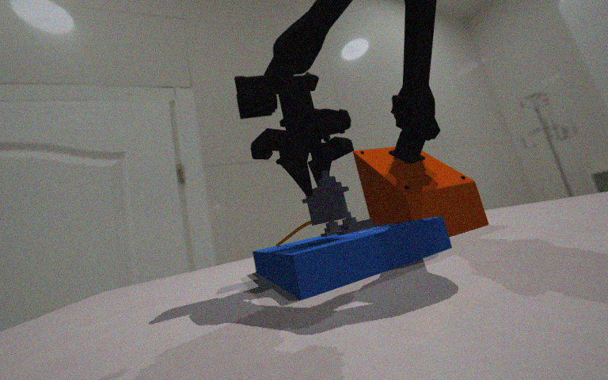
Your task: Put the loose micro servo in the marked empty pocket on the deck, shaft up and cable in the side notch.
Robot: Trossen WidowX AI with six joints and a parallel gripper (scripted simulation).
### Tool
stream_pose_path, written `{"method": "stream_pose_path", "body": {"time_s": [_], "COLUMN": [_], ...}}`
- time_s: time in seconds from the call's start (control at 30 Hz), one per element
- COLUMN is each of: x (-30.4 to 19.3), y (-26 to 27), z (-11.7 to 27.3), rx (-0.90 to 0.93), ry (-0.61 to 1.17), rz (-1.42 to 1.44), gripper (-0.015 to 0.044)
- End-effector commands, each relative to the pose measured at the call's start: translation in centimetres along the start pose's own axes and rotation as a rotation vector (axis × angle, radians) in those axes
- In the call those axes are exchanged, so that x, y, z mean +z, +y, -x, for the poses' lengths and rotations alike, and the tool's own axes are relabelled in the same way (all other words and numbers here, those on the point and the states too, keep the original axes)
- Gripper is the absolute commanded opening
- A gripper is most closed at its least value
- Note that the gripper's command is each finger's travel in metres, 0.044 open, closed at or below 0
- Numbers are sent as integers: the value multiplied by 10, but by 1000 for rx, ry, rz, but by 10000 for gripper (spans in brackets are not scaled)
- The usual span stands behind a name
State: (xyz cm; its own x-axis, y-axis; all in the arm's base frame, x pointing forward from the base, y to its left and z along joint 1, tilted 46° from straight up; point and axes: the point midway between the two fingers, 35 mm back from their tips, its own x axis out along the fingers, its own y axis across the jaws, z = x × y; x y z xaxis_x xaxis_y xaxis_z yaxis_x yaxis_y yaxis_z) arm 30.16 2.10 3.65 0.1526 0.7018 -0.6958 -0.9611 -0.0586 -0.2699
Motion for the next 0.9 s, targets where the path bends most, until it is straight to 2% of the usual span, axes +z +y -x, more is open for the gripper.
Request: {"method": "stream_pose_path", "body": {"time_s": [0.0, 0.23, 0.87], "x": [18, 22, 22], "y": [-6, -7, -7], "z": [2, 2, 2], "rx": [-8, -8, -6], "ry": [-4, -4, -6], "rz": [-7, -64, -715], "gripper": [0, 0, 0]}}
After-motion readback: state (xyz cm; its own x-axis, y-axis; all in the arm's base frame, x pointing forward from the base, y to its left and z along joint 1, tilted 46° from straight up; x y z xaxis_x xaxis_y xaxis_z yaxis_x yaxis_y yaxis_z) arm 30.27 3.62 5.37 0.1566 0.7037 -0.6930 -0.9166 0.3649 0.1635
